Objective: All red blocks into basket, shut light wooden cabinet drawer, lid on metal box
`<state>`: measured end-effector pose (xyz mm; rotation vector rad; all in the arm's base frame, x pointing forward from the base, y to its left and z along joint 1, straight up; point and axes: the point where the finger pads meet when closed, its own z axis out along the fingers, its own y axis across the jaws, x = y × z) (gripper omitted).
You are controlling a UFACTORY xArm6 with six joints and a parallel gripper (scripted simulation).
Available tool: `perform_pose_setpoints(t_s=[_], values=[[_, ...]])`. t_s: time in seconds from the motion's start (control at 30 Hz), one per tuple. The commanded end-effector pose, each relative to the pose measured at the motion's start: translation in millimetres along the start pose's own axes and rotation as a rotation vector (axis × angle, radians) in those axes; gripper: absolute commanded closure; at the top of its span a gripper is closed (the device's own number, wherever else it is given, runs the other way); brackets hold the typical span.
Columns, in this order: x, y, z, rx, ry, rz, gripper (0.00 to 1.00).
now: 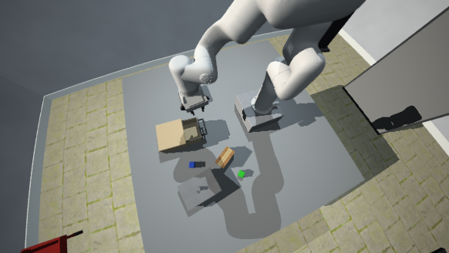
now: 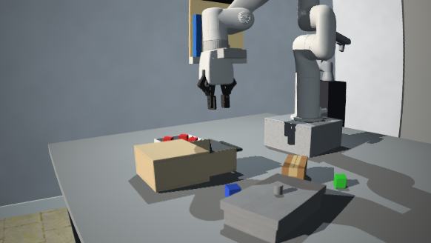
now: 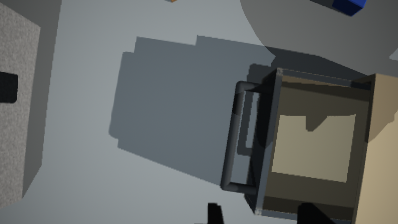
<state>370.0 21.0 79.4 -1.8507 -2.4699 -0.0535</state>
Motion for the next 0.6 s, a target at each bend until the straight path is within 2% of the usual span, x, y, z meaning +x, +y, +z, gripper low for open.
perform_pose_setpoints(t_s=[0.0, 0.13, 0.43, 0.47, 0.57], values=[[38.8, -1.7, -1.3, -0.001, -0.061, 0.113, 0.5], [48.5, -4.5, -0.1, -0.002, -0.061, 0.144, 0.5], [48.9, -4.7, -0.1, -0.002, -0.061, 0.146, 0.5], [48.9, -4.7, -0.1, -0.002, -0.061, 0.146, 0.76], [48.9, -4.7, -0.1, -0.002, -0.061, 0.146, 0.76]])
